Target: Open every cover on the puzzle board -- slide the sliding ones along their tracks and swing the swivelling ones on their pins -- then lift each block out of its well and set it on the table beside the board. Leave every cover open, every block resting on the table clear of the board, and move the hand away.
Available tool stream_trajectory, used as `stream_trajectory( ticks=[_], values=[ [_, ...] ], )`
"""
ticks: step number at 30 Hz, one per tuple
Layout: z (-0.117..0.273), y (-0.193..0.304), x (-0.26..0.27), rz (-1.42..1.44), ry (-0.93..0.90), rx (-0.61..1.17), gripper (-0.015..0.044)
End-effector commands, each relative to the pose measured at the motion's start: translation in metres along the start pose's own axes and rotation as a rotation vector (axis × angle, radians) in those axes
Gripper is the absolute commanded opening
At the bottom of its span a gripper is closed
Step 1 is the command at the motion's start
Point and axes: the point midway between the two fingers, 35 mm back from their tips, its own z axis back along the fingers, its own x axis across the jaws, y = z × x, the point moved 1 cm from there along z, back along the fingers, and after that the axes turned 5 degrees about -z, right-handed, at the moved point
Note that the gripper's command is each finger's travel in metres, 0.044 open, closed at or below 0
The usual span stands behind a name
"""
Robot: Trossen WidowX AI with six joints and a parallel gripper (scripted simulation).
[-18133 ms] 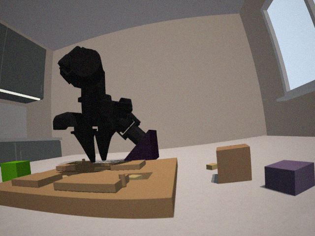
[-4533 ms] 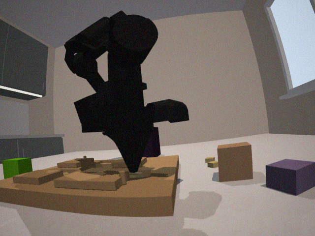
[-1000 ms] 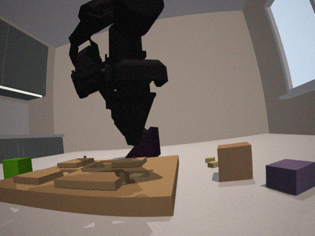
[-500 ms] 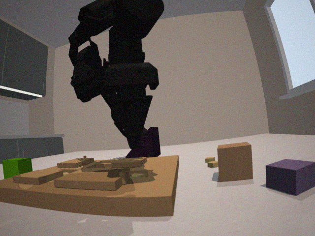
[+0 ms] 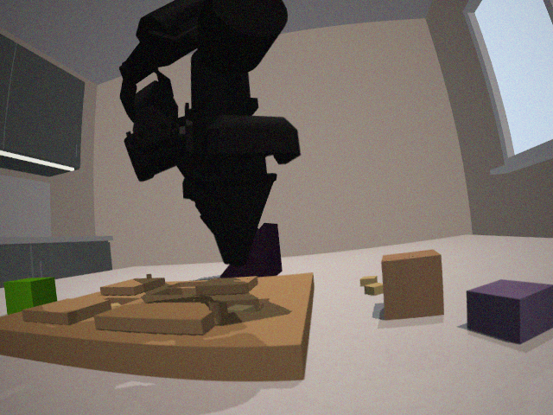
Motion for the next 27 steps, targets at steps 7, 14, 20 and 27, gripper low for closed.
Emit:
stream_trajectory(
  ticks=[7,14,20,27],
  values=[
    [-0.0038,-0.0001,-0.0009,0.157,0.003,-0.003,0.0144],
    [-0.0055,-0.0004,-0.0011,0.258,0.003,-0.003,0.0144],
    [-0.007,-0.0005,-0.0013,0.344,0.003,-0.003,0.0144],
    [-0.0087,-0.0007,-0.0015,0.445,0.003,-0.003,0.0144]
  ],
)
